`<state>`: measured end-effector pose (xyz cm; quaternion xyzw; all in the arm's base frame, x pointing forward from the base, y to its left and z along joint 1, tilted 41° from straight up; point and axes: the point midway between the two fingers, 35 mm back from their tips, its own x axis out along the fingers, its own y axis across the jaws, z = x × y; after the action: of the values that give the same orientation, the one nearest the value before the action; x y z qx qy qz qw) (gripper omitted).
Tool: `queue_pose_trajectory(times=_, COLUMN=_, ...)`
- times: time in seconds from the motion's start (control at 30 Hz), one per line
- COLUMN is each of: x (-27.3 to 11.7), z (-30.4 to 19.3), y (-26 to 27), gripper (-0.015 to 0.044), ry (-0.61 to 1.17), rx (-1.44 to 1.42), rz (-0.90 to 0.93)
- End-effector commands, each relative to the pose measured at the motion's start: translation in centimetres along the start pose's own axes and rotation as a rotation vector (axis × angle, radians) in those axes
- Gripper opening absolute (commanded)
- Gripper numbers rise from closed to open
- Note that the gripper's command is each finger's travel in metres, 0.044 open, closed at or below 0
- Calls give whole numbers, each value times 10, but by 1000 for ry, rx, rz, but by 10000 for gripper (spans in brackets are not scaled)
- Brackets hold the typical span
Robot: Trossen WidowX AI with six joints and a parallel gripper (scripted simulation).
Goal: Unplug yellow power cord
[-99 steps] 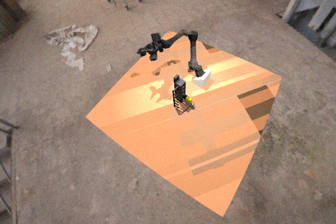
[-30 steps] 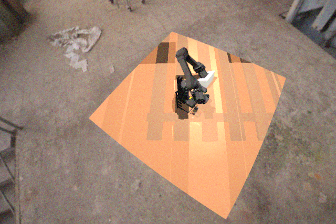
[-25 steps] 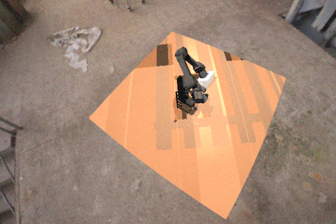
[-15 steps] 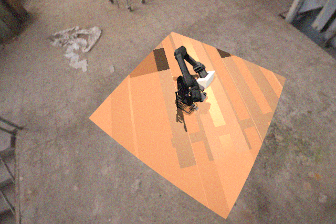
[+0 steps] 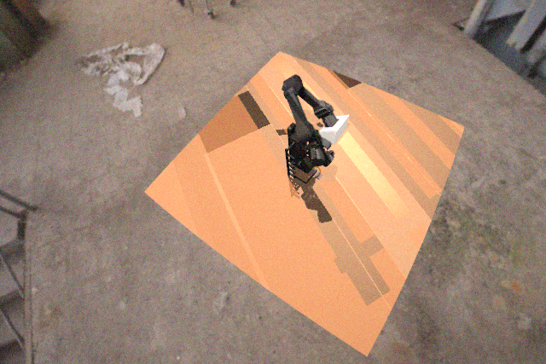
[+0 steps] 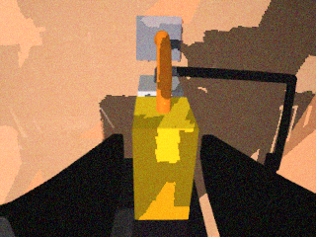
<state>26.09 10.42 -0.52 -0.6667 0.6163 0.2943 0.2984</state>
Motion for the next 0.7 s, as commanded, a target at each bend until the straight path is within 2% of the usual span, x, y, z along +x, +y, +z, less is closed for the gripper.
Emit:
queue_pose_trajectory(times=0.0, x=0, z=0, y=0, gripper=134, ry=0, rx=0, rz=0)
queue_pose_trajectory(times=0.1, x=0, z=0, y=0, gripper=55, ry=0, rx=0, rz=0)
queue_pose_trajectory(times=0.37, x=0, z=0, y=0, gripper=2, ry=0, rx=0, rz=0)
queue_pose_trajectory(times=0.67, x=-1, z=10, y=-1, gripper=0, ry=-1, rx=-1, rz=-1)
